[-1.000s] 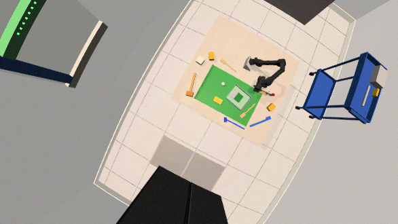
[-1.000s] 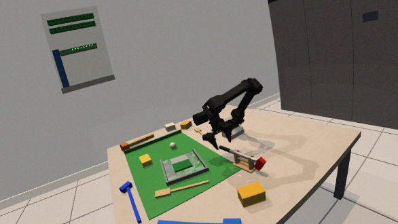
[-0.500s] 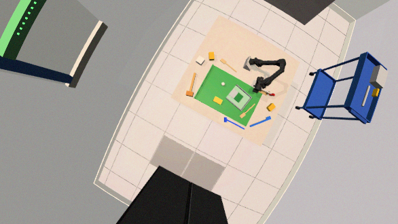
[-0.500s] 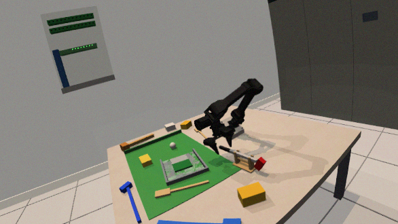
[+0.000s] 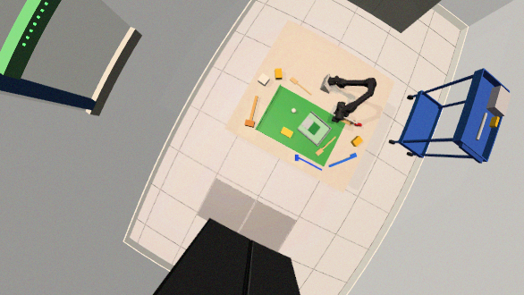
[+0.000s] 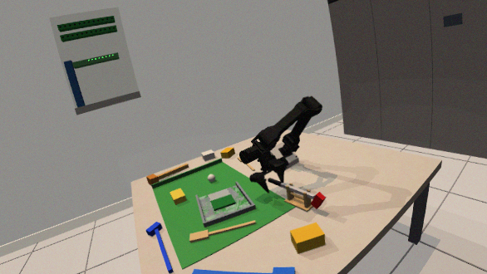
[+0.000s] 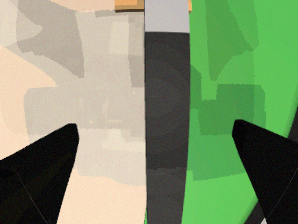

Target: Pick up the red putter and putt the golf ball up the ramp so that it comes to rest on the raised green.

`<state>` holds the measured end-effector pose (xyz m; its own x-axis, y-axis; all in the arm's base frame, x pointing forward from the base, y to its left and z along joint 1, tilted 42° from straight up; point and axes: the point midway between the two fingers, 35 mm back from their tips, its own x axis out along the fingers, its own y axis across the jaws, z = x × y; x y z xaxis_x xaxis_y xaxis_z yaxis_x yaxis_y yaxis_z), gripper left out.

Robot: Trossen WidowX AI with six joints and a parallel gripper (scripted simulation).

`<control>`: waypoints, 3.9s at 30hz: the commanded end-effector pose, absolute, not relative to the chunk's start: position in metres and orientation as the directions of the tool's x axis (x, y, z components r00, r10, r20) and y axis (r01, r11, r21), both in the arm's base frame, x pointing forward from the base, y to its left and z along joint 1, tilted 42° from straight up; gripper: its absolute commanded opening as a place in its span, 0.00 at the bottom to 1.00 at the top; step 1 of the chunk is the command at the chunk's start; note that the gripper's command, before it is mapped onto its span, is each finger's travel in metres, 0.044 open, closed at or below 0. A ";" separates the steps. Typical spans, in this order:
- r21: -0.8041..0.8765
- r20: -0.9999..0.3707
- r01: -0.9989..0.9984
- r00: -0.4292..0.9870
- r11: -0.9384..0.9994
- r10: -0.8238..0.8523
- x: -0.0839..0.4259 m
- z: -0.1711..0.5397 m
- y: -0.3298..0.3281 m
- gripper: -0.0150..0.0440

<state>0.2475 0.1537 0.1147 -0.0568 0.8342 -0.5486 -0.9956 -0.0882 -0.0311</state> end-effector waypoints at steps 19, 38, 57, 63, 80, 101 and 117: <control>-0.032 -0.549 -0.996 -0.057 -0.089 0.834 0.248 0.115 0.153 0.26; -0.028 -0.559 -0.996 -0.056 -0.087 0.827 0.254 0.170 0.101 0.25; 0.232 -0.636 -0.955 -0.003 0.188 0.772 0.277 0.138 0.027 0.25; 0.354 -0.668 -0.873 0.014 0.335 0.744 0.280 0.113 -0.011 0.25; 0.606 -0.743 -0.415 0.008 0.678 0.670 0.256 0.037 -0.118 0.25; 0.625 -0.761 0.217 -0.043 0.750 0.647 0.182 -0.041 -0.203 0.25; 0.626 -0.761 0.216 -0.042 0.749 0.648 0.180 -0.071 -0.176 0.25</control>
